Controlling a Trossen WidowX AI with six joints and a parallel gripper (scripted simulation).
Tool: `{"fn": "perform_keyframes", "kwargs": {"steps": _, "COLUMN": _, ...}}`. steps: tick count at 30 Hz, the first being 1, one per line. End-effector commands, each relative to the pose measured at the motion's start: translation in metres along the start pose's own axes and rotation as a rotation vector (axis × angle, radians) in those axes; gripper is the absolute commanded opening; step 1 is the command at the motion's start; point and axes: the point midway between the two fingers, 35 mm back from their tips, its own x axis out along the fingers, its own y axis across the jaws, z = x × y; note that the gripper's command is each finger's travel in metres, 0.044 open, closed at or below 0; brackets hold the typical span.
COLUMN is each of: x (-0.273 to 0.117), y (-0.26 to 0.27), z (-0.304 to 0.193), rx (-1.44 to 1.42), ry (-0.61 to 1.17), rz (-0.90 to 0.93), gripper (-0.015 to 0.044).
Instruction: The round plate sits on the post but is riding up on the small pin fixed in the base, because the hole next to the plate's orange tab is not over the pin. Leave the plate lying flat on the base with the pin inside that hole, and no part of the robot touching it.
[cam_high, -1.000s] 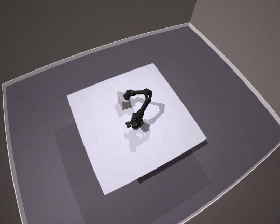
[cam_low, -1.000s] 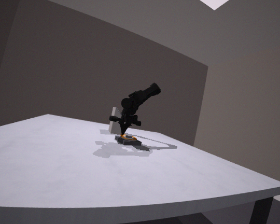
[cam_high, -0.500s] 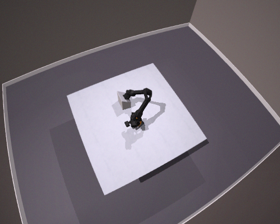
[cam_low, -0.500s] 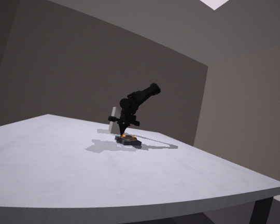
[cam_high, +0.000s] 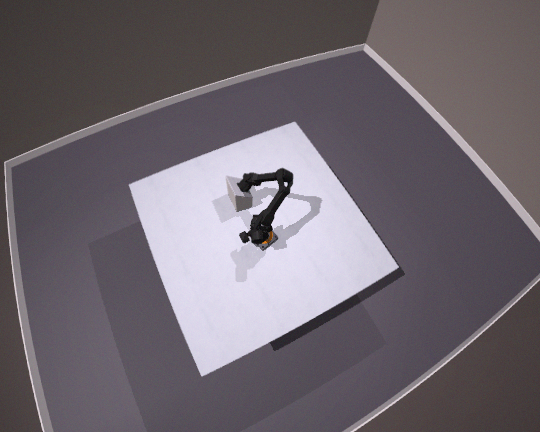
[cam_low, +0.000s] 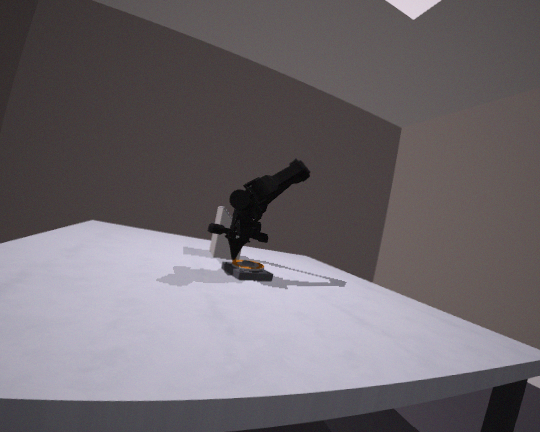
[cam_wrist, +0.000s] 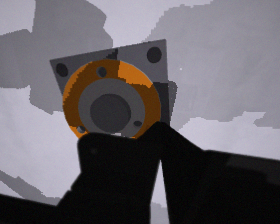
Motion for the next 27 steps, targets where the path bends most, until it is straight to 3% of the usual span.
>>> {"fn": "perform_keyframes", "kwargs": {"steps": 1, "x": 0.001, "y": 0.002, "z": -0.008, "rx": 0.004, "ry": 0.010, "rz": 0.004, "gripper": 0.0000}}
{"fn": "perform_keyframes", "kwargs": {"steps": 27, "x": 0.001, "y": 0.014, "z": -0.033, "rx": 0.005, "ry": 0.011, "rz": 0.005, "gripper": 0.0000}}
